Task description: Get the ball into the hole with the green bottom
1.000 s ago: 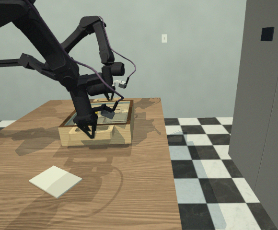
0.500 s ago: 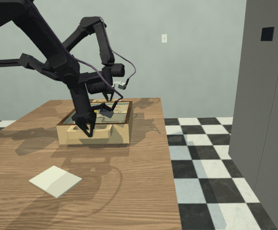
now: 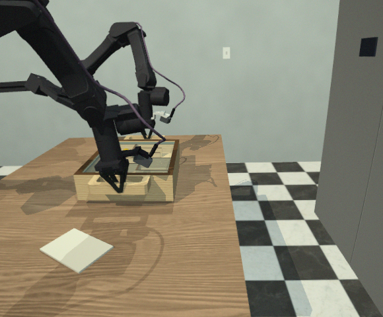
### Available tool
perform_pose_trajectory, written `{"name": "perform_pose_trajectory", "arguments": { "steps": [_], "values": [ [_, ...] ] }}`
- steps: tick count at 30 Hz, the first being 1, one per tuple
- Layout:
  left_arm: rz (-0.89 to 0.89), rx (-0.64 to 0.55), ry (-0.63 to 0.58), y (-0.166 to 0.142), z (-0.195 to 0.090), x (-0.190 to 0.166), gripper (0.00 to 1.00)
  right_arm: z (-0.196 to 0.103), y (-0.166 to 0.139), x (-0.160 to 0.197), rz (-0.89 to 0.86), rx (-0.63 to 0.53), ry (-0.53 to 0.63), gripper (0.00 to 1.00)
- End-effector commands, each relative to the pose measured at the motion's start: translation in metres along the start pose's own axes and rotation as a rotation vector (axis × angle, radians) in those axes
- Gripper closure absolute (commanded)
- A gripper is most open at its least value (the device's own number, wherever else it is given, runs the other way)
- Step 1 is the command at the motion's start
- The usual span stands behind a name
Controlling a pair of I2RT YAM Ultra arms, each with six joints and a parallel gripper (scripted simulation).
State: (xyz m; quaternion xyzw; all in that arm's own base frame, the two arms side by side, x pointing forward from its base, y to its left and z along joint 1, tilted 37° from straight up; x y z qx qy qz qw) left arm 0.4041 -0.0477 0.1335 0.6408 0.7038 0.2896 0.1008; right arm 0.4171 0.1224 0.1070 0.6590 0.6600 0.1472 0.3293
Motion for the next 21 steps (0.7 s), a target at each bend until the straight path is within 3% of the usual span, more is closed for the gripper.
{"name": "perform_pose_trajectory", "arguments": {
  "steps": [1,3,4,5,7,9,13,16,20,21],
  "values": [
    [-0.012,-0.08,0.009,0.031,-0.017,0.009,1.0,-0.022,0.04,0.008,0.023,-0.114,-0.004,1.0],
    [-0.012,-0.08,0.009,0.031,-0.017,0.009,1.0,-0.022,0.04,0.008,0.023,-0.114,-0.004,1.0],
    [-0.008,-0.041,0.033,0.026,-0.026,0.003,1.0,-0.013,0.035,0.006,0.013,-0.059,0.033,1.0],
    [-0.024,-0.114,0.043,0.028,-0.029,0.0,1.0,-0.015,0.042,0.0,0.042,-0.157,0.052,1.0],
    [-0.003,-0.131,0.015,0.019,-0.02,-0.003,1.0,-0.019,0.03,0.002,0.039,-0.164,0.015,1.0],
    [-0.019,-0.117,0.069,0.009,-0.024,-0.002,1.0,-0.01,0.025,-0.001,0.036,-0.171,0.07,1.0],
    [-0.011,-0.156,-0.005,0.011,-0.014,0.008,1.0,-0.022,0.018,0.003,0.041,-0.185,-0.016,1.0],
    [-0.009,-0.162,-0.027,0.024,-0.02,0.008,1.0,-0.035,0.032,0.005,0.034,-0.175,-0.029,1.0],
    [-0.016,-0.155,-0.019,0.026,-0.019,0.01,1.0,-0.034,0.034,0.009,0.029,-0.171,-0.019,1.0],
    [0.003,-0.098,-0.048,0.023,-0.013,0.01,1.0,-0.036,0.03,0.007,0.018,-0.116,-0.054,1.0]
  ]
}}
Point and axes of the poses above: on each arm, the point where the finger pads meet when closed, its own z axis out along the fingers, its own x axis across the jaws, y = z × x, the point moved 9 cm from there along -z, back along the fingers, and after that the axes turned 8 degrees about z, right-handed, at the moved point
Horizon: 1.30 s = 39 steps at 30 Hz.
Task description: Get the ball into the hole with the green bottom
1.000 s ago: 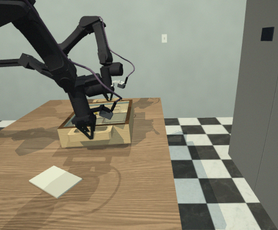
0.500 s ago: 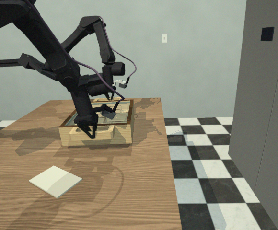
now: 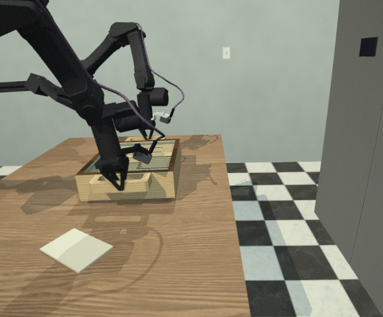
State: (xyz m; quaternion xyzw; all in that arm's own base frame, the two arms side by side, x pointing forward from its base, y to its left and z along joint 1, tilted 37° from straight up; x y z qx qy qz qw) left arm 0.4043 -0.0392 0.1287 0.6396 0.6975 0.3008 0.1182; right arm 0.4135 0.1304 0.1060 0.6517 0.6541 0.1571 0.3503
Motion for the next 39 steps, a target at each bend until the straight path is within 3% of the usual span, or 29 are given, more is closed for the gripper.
{"name": "perform_pose_trajectory", "arguments": {
  "steps": [1,5,6,10,11,12,13,14,16,18,30,34,37,39],
  "values": [
    [-0.002,-0.038,0.02,0.024,-0.028,-0.002,1.0,-0.029,0.039,0.001,0.011,-0.07,0.028,1.0],
    [0.006,0.004,0.014,0.024,-0.02,-0.008,1.0,-0.024,0.044,-0.007,0.038,-0.044,0.007,1.0],
    [0.003,0.008,0.019,0.025,-0.023,-0.007,1.0,-0.005,0.028,0.001,0.012,0.014,0.018,1.0],
    [-0.003,-0.036,0.004,0.029,-0.028,-0.007,1.0,-0.024,0.048,-0.001,0.057,-0.084,0.021,1.0],
    [0.01,0.004,0.014,0.014,-0.022,-0.007,1.0,-0.024,0.048,-0.002,0.059,-0.086,0.024,1.0],
    [-0.003,-0.014,0.034,0.02,-0.027,-0.007,1.0,-0.015,0.027,0.0,0.027,-0.044,0.054,1.0],
    [-0.013,-0.045,0.049,0.018,-0.026,-0.007,1.0,-0.011,0.033,-0.009,0.044,-0.085,0.057,1.0],
    [0.012,-0.011,0.03,0.013,-0.024,-0.007,1.0,-0.014,0.026,-0.004,0.029,-0.049,0.027,1.0],
    [0.012,-0.011,0.03,0.013,-0.024,-0.007,1.0,-0.014,0.026,-0.004,0.029,-0.049,0.027,1.0],
    [-0.005,-0.084,-0.011,0.02,-0.02,-0.001,1.0,-0.021,0.028,-0.003,0.041,-0.102,-0.005,1.0],
    [-0.002,-0.131,0.012,0.03,-0.031,-0.008,1.0,-0.026,0.043,0.0,0.041,-0.156,0.027,1.0],
    [-0.002,-0.121,0.018,0.026,-0.029,-0.006,1.0,-0.024,0.039,-0.001,0.038,-0.15,0.026,1.0],
    [0.015,-0.057,-0.006,0.024,-0.031,-0.007,1.0,-0.027,0.036,-0.003,0.03,-0.076,0.009,1.0],
    [0.005,0.007,0.026,0.019,-0.01,0.003,1.0,-0.026,0.038,-0.002,0.029,-0.061,0.011,1.0]
  ]
}}
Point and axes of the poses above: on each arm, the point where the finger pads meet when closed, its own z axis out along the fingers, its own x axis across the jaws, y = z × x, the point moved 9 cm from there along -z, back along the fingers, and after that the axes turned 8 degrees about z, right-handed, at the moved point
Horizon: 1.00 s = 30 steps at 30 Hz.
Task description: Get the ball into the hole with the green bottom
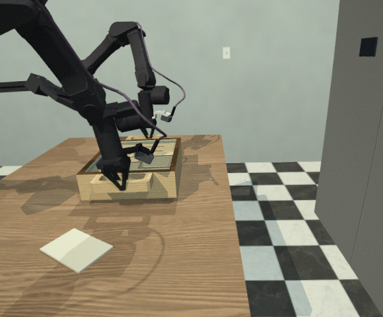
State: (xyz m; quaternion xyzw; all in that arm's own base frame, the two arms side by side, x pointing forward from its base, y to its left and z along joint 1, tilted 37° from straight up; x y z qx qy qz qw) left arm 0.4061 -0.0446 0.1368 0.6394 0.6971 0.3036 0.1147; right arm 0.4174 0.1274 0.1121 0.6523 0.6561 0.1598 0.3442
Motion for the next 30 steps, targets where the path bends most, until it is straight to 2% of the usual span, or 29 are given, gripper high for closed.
{"name": "perform_pose_trajectory", "arguments": {
  "steps": [1,2,4,5,6,8,12,14,15,20,25,29,30],
  "values": [
    [-0.001,-0.003,0.002,0.017,-0.009,0.006,1.0,-0.023,0.03,0.003,0.023,-0.054,-0.006,1.0],
    [0.001,-0.001,0.0,0.019,-0.011,0.005,1.0,-0.007,0.018,0.009,0.0,-0.006,-0.017,1.0],
    [0.001,0.004,0.009,0.02,-0.02,-0.002,1.0,-0.014,0.027,0.007,0.017,-0.012,0.019,1.0],
    [-0.005,0.007,-0.009,0.023,-0.017,0.004,1.0,-0.017,0.03,0.003,0.022,-0.012,-0.014,1.0],
    [-0.009,-0.035,-0.009,0.027,-0.017,0.004,1.0,-0.021,0.036,0.003,0.038,-0.059,-0.011,1.0],
    [-0.011,-0.041,-0.005,0.028,-0.018,0.005,1.0,-0.026,0.04,0.003,0.042,-0.072,-0.006,1.0],
    [-0.003,-0.028,-0.001,0.023,-0.016,0.002,1.0,-0.021,0.037,0.004,0.046,-0.075,0.0,1.0],
    [-0.011,-0.061,-0.013,0.029,-0.02,0.0,1.0,-0.026,0.042,0.004,0.054,-0.091,0.002,1.0],
    [-0.008,-0.041,-0.002,0.014,-0.009,0.006,1.0,-0.02,0.021,0.003,0.023,-0.068,-0.015,1.0],
    [0.003,-0.083,0.006,0.008,-0.014,-0.003,1.0,-0.019,0.018,0.004,0.023,-0.116,0.005,1.0],
    [-0.004,-0.126,0.009,0.018,-0.021,-0.002,1.0,-0.025,0.03,0.004,0.031,-0.161,0.012,1.0],
    [-0.001,-0.108,0.013,0.018,-0.022,-0.002,1.0,-0.024,0.032,0.003,0.033,-0.152,0.015,1.0],
    [-0.007,-0.055,0.042,0.015,-0.026,-0.002,1.0,-0.02,0.031,0.0,0.025,-0.1,0.05,1.0]
  ]
}}
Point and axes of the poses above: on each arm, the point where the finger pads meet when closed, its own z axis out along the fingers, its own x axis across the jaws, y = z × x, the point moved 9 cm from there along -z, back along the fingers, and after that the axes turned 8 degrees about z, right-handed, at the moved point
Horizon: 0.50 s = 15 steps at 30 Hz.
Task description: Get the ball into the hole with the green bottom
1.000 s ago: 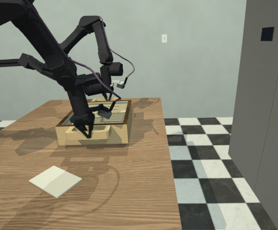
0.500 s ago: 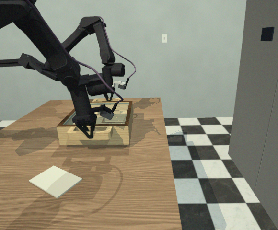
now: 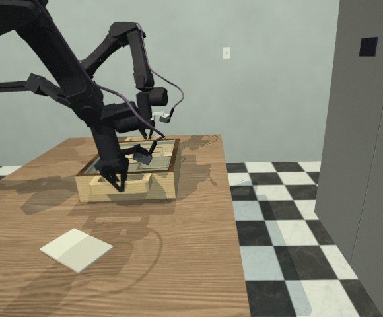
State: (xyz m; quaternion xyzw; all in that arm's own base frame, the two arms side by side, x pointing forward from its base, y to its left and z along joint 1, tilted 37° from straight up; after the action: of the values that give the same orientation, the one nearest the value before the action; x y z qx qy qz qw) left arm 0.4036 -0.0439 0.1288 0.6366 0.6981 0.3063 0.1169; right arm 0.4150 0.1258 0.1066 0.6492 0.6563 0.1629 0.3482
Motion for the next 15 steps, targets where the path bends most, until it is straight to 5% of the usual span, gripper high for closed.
{"name": "perform_pose_trajectory", "arguments": {
  "steps": [1,6,15],
  "values": [
    [0.003,-0.039,0.027,0.022,-0.03,-0.001,1.0,-0.023,0.034,-0.001,0.025,-0.069,0.033,1.0],
    [0.03,0.02,0.008,0.021,-0.015,-0.005,1.0,-0.014,0.031,0.003,0.021,-0.013,-0.002,1.0],
    [0.004,-0.028,0.03,0.025,-0.031,-0.003,1.0,-0.015,0.033,-0.002,0.04,-0.062,0.032,1.0]
  ]
}}
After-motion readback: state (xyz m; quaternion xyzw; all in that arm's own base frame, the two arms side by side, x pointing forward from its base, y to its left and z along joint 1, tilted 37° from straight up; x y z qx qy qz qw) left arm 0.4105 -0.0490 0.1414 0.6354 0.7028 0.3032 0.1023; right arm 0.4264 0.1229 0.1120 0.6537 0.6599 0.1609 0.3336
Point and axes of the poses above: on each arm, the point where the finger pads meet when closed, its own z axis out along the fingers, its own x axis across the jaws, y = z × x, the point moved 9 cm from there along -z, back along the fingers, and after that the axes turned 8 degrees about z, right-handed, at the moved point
